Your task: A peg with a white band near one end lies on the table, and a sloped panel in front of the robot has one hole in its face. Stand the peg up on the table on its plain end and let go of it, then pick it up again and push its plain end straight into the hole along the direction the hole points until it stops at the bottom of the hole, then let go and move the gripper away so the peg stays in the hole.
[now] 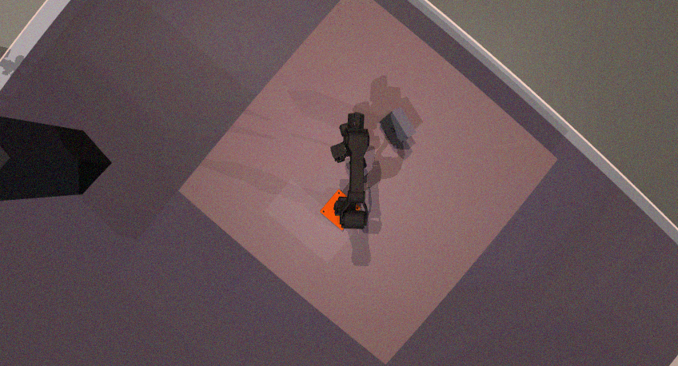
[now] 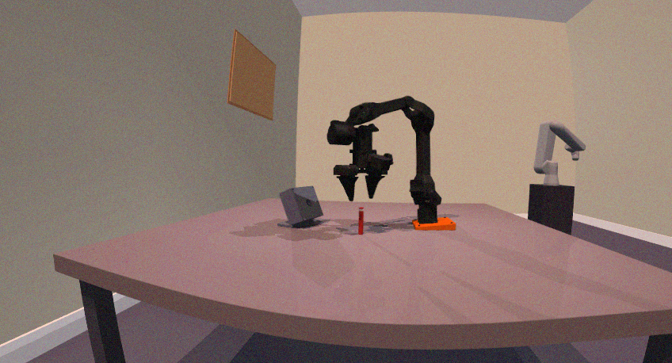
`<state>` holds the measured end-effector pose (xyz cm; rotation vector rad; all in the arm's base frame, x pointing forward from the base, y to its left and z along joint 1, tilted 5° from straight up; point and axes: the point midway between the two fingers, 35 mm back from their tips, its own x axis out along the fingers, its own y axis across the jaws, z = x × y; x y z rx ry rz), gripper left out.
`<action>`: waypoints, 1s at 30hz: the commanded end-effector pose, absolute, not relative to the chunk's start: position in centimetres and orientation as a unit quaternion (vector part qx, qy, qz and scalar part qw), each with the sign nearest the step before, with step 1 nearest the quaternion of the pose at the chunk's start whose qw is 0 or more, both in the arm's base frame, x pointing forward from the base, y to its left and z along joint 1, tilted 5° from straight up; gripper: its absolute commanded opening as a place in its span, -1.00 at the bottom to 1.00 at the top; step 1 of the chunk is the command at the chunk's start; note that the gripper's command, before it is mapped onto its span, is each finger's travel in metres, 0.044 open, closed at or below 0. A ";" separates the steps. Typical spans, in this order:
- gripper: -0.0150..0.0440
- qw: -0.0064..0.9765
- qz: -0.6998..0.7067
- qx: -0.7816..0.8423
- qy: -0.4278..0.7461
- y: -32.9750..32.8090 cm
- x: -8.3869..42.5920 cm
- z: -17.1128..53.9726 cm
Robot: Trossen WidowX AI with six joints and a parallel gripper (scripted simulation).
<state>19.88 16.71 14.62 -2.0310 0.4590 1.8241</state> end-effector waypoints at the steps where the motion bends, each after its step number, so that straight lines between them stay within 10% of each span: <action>1: 1.00 0.145 0.657 -0.729 0.124 16.8 19.9 14.5; 30: 1.00 0.058 0.667 -0.741 0.045 16.9 20.2 12.5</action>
